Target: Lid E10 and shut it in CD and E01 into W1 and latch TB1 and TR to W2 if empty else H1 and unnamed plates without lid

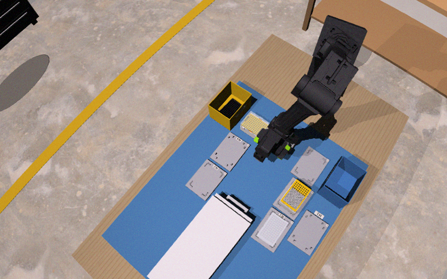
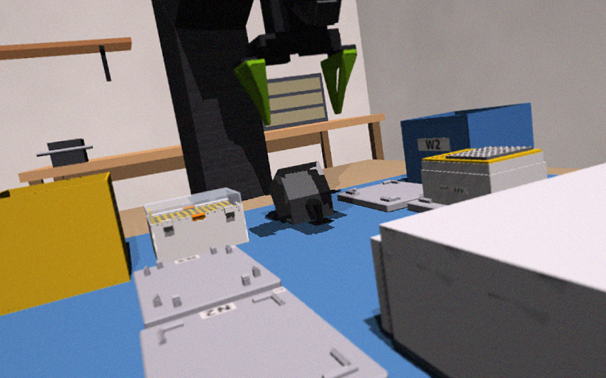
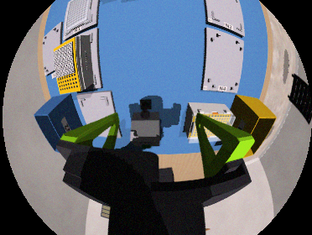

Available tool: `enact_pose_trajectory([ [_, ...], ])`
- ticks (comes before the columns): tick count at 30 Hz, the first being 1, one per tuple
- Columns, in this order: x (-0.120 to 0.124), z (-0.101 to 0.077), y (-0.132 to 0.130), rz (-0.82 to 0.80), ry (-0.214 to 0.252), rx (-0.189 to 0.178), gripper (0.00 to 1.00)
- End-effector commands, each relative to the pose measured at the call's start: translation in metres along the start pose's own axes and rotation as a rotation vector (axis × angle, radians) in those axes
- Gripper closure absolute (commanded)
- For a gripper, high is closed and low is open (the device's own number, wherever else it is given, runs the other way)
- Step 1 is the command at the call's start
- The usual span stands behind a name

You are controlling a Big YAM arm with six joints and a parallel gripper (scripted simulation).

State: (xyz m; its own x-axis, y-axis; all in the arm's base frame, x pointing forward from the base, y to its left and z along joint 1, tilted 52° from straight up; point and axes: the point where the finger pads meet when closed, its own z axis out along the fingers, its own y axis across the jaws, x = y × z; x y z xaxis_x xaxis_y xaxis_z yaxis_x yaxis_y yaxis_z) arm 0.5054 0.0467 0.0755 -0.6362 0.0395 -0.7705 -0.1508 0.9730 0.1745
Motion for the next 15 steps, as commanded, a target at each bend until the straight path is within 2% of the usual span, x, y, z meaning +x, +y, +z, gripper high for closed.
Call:
enact_pose_trajectory([
  [1,-0.015,-0.008,0.016,0.020,-0.018,-0.009,0.00],
  [4,-0.016,-0.008,0.019,0.020,-0.018,-0.009,0.00],
  [15,-0.031,-0.011,0.061,0.022,-0.020,-0.011,0.00],
])
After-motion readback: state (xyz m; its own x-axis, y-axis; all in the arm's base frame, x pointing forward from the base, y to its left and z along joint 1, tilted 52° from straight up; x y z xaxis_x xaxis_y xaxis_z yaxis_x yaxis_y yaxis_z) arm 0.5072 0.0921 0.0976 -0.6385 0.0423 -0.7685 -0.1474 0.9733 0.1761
